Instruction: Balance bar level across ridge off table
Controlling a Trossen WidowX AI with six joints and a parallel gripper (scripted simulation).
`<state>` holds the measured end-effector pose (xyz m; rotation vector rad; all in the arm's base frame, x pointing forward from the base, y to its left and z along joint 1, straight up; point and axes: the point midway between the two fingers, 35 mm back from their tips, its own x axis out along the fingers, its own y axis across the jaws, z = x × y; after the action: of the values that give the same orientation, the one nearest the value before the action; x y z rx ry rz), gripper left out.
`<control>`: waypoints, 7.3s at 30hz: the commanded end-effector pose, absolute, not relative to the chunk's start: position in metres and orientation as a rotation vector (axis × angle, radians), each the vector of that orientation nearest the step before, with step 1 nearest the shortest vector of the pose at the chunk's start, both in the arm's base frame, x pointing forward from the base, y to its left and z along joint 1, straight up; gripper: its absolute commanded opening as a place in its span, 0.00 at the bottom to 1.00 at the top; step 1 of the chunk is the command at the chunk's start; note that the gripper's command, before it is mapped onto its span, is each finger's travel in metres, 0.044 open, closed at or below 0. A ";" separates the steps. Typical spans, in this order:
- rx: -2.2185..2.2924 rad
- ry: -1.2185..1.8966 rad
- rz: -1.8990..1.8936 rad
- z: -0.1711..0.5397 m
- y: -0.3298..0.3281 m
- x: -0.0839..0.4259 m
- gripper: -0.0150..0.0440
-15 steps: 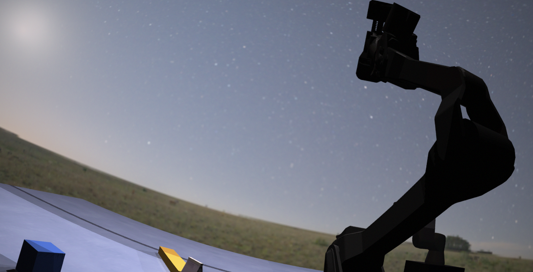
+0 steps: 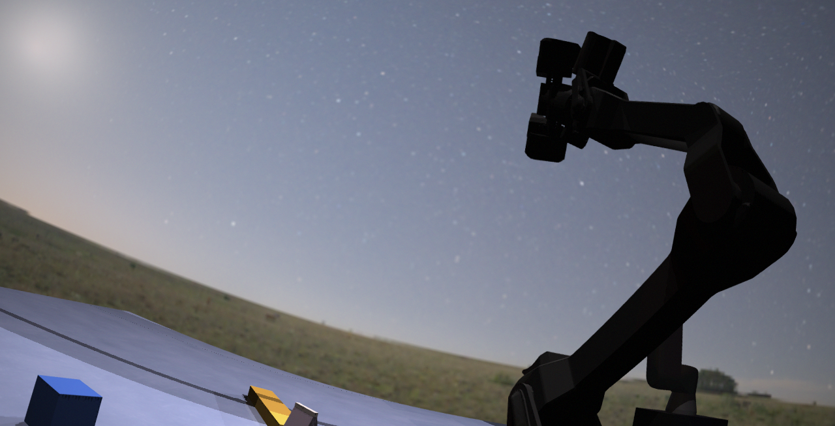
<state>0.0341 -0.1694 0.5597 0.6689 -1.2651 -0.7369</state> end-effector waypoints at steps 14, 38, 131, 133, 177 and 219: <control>0.966 -0.734 -0.920 0.460 -0.257 0.131 0.79; 1.117 0.177 -0.988 0.288 -0.244 0.259 0.79; 0.858 1.363 -0.857 0.049 -0.108 0.286 0.45; 0.858 1.363 -0.857 0.049 -0.108 0.286 0.43; 0.859 1.365 -0.850 0.149 -0.106 0.285 0.25; 1.638 0.870 -1.595 0.155 0.038 0.256 0.25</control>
<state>0.2612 0.0254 0.1561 1.5647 0.9332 -1.5192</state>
